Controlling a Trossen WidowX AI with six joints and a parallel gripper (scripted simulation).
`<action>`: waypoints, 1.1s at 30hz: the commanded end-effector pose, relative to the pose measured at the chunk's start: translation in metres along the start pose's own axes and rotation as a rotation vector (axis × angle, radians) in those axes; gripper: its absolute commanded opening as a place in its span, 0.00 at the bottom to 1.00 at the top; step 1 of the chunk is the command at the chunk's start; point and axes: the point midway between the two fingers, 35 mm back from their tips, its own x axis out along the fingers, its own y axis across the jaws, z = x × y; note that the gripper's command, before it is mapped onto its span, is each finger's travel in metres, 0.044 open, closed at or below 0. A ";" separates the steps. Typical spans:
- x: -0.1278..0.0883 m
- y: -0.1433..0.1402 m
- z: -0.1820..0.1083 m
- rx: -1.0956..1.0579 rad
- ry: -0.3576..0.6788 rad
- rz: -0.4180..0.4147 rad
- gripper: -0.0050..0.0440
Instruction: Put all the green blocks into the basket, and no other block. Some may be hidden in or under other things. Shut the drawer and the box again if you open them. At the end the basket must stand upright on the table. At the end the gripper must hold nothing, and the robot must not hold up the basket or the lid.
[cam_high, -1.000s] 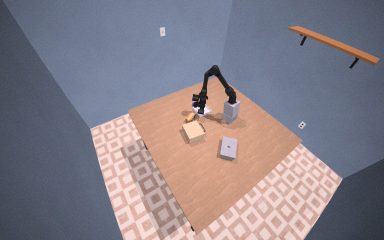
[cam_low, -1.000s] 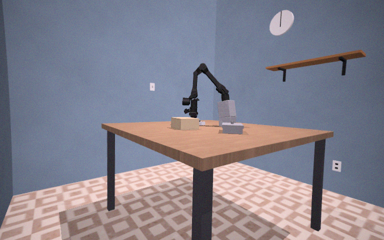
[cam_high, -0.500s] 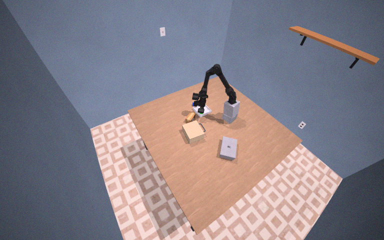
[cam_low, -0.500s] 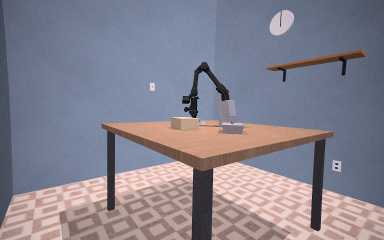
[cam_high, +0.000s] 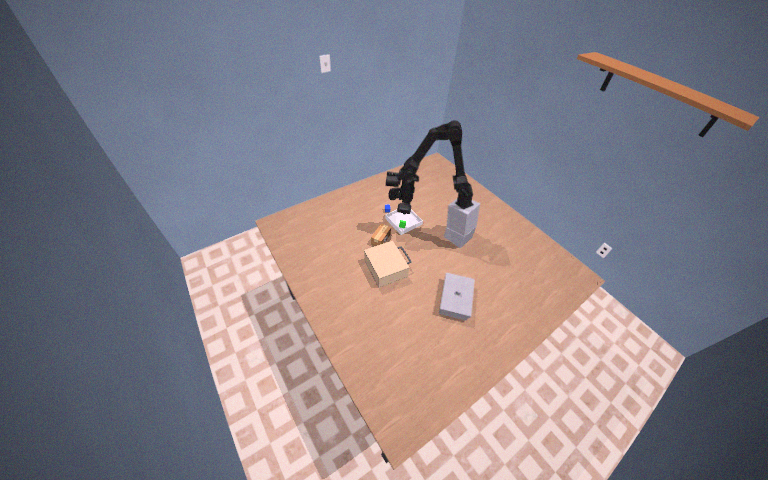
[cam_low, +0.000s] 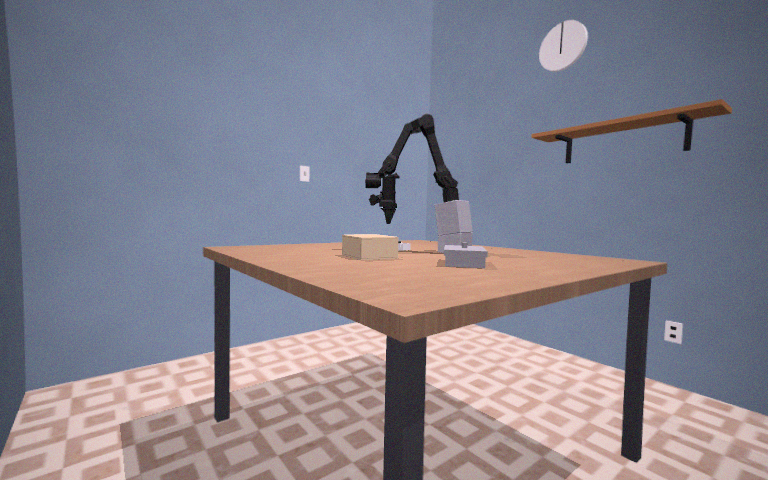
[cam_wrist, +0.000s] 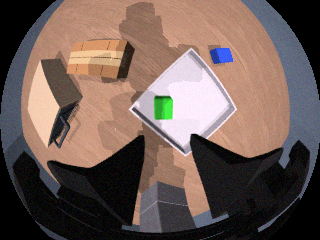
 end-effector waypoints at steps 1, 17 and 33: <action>-0.019 0.000 0.002 0.000 -0.009 -0.002 0.52; -0.018 0.106 0.003 -0.427 -0.009 -0.004 1.00; -0.018 0.228 -0.046 -0.841 -0.008 -0.006 1.00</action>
